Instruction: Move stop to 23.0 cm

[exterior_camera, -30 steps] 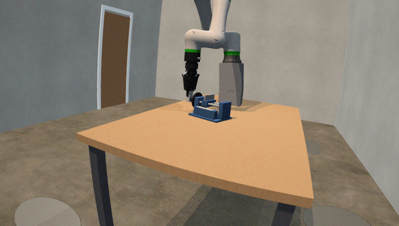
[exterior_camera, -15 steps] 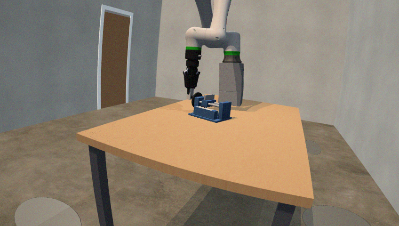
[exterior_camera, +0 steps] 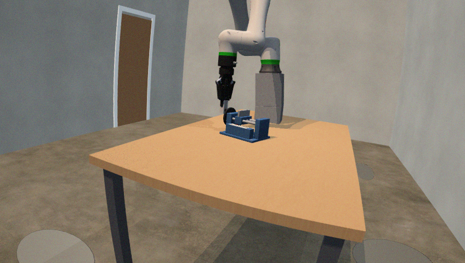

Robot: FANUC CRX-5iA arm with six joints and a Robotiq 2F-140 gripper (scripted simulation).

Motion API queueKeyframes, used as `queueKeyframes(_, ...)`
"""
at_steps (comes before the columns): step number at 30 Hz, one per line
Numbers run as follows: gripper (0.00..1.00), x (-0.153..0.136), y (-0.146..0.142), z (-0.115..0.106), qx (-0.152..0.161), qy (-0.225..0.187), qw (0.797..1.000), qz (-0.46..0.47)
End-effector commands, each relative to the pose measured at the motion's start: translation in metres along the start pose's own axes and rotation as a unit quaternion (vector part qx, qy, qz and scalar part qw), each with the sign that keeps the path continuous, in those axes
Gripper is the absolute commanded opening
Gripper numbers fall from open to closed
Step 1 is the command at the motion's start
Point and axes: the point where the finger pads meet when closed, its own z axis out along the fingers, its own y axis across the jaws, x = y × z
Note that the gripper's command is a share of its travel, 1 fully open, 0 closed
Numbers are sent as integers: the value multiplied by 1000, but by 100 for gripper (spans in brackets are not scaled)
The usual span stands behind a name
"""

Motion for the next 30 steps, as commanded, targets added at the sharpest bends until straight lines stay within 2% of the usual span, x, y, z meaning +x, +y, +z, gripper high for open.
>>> queueKeyframes(1, 4, 0, 5, -2, 0, 0, 1000, 0)
queueKeyframes(15, 4, 0, 27, -1, 0, 0, 1000, 0)
queueKeyframes(30, 4, 0, 48, 22, 0, 0, 1000, 0)
